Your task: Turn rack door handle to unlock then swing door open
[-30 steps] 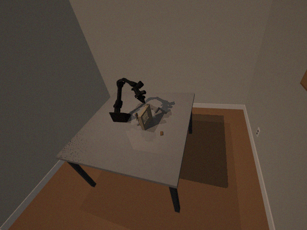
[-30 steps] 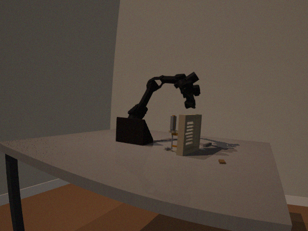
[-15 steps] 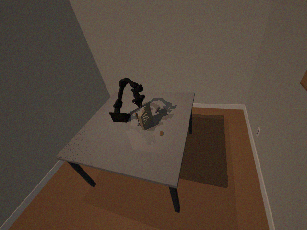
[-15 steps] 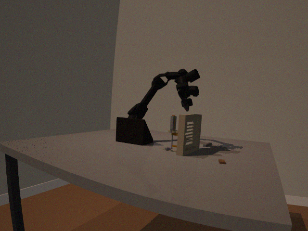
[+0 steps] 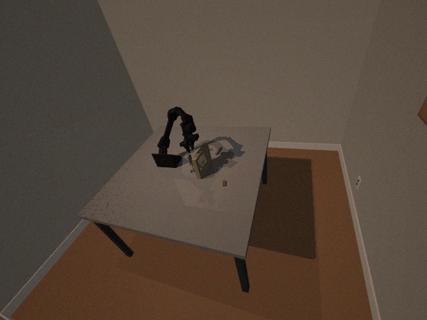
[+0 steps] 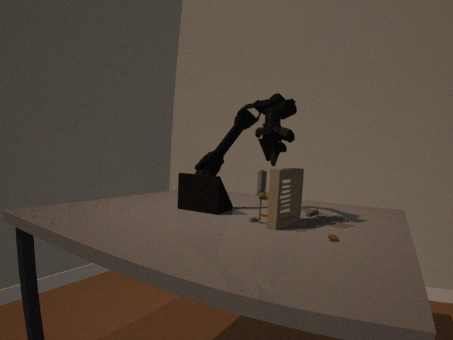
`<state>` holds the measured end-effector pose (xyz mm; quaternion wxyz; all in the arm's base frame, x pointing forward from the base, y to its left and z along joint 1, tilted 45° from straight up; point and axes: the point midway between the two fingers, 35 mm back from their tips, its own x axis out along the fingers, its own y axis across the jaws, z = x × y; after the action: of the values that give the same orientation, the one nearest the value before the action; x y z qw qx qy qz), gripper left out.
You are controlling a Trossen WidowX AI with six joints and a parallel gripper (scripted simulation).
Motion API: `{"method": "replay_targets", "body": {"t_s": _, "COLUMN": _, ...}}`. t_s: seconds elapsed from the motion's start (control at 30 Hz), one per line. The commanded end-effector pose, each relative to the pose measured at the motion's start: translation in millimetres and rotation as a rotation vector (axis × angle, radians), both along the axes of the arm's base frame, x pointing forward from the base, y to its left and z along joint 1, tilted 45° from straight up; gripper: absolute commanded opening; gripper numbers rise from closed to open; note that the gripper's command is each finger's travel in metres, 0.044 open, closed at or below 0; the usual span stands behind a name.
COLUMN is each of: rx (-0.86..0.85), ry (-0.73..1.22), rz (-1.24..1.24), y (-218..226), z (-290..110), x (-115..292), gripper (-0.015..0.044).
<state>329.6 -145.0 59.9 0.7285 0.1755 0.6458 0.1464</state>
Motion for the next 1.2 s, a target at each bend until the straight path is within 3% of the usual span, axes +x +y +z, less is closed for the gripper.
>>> {"method": "replay_targets", "body": {"t_s": 0.0, "rx": 0.094, "ry": 0.055, "rz": -0.008, "y": -5.0, "z": -8.1, "x": -6.4, "gripper": 0.0286}}
{"method": "replay_targets", "body": {"t_s": 0.37, "rx": 0.309, "ry": 0.16, "rz": -0.042, "y": -15.2, "z": -18.5, "x": -21.0, "gripper": 0.0286}}
{"method": "replay_targets", "body": {"t_s": 1.17, "rx": 0.312, "ry": 0.161, "rz": -0.043, "y": 3.6, "z": -39.9, "x": -18.6, "gripper": 0.0286}}
